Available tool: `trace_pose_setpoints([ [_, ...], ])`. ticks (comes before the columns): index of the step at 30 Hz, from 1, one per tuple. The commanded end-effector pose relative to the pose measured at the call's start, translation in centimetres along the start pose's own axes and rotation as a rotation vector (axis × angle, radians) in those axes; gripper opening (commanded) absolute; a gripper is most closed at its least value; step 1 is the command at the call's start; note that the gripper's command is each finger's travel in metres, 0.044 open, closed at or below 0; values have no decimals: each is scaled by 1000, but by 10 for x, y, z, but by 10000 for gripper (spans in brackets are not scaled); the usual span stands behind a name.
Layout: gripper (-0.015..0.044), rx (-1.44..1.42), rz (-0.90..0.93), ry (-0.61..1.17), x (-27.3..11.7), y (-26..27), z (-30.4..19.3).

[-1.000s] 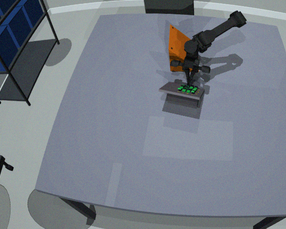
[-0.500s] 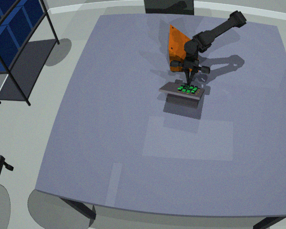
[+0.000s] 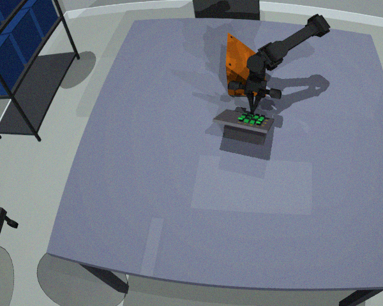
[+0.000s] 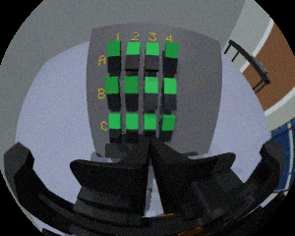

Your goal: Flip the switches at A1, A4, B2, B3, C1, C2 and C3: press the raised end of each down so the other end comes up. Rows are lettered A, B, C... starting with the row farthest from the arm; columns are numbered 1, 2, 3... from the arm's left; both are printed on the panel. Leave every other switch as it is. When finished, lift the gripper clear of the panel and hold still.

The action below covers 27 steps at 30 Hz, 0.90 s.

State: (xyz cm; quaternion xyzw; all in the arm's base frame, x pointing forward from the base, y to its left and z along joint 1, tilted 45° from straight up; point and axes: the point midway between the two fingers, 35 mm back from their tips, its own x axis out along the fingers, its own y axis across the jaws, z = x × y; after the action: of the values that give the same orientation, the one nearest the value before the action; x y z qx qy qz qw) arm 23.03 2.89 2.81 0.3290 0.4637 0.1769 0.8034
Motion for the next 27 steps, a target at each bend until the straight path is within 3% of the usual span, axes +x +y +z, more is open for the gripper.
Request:
trace_pose_setpoints([
  [1, 0, 8, -3, 1, 1, -1, 0],
  [27, 0, 8, -3, 1, 4, -1, -1],
])
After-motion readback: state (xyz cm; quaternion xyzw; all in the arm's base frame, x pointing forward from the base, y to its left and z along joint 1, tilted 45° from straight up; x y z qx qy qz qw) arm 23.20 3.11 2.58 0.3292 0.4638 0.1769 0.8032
